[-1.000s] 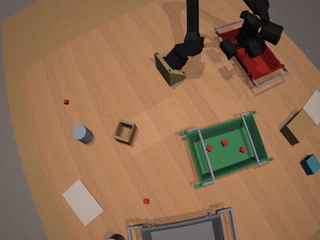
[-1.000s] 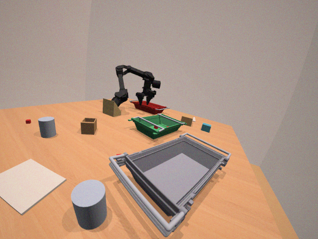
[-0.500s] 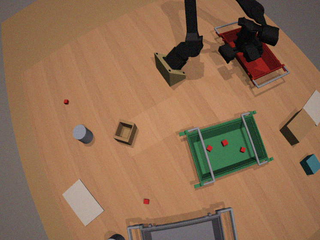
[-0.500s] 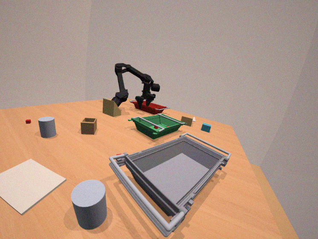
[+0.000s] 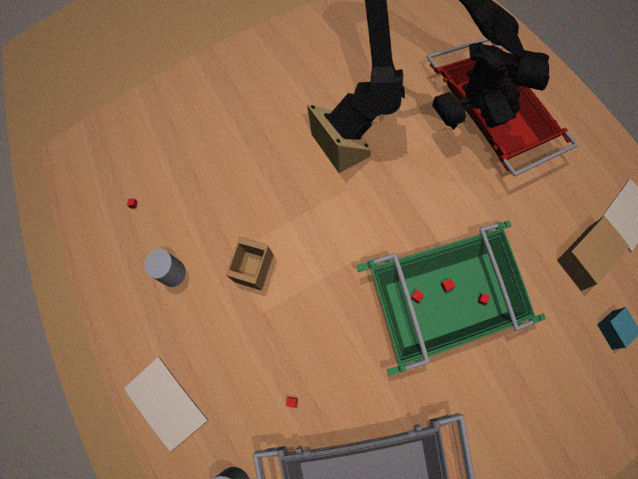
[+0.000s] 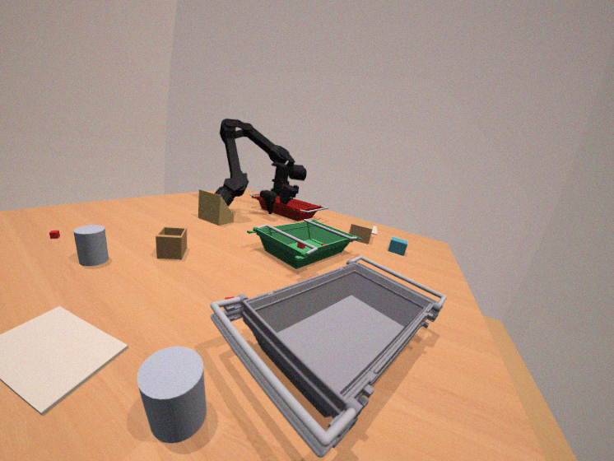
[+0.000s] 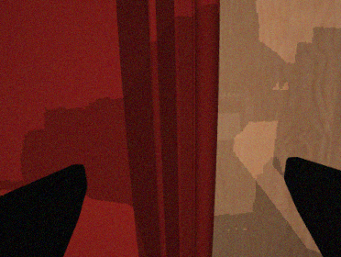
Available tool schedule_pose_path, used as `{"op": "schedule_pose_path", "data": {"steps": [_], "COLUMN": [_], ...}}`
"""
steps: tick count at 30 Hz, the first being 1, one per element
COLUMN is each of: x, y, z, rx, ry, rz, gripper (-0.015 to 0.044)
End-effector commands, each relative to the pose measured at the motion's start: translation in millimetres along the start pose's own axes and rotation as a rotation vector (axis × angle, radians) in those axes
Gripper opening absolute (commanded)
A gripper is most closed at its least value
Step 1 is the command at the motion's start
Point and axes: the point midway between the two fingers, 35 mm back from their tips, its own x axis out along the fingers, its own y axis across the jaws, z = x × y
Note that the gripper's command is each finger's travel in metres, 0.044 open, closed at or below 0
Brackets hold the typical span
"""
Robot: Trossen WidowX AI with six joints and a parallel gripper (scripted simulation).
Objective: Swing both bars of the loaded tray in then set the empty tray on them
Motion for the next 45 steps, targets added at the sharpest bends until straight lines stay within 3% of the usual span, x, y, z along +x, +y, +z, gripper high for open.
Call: {"op": "schedule_pose_path", "data": {"steps": [1,9,45], "x": [0.6,0.6,-5.2], "y": [-1.0,-1.0,-2.4], "z": [-0.2,-0.2,1.6], "rx": [0.004,0.004,0.001], "ry": [-0.004,-0.004,-0.004], "rz": [0.000,0.000,-0.009], "gripper": [0.0352,0.0235,0.0000]}}
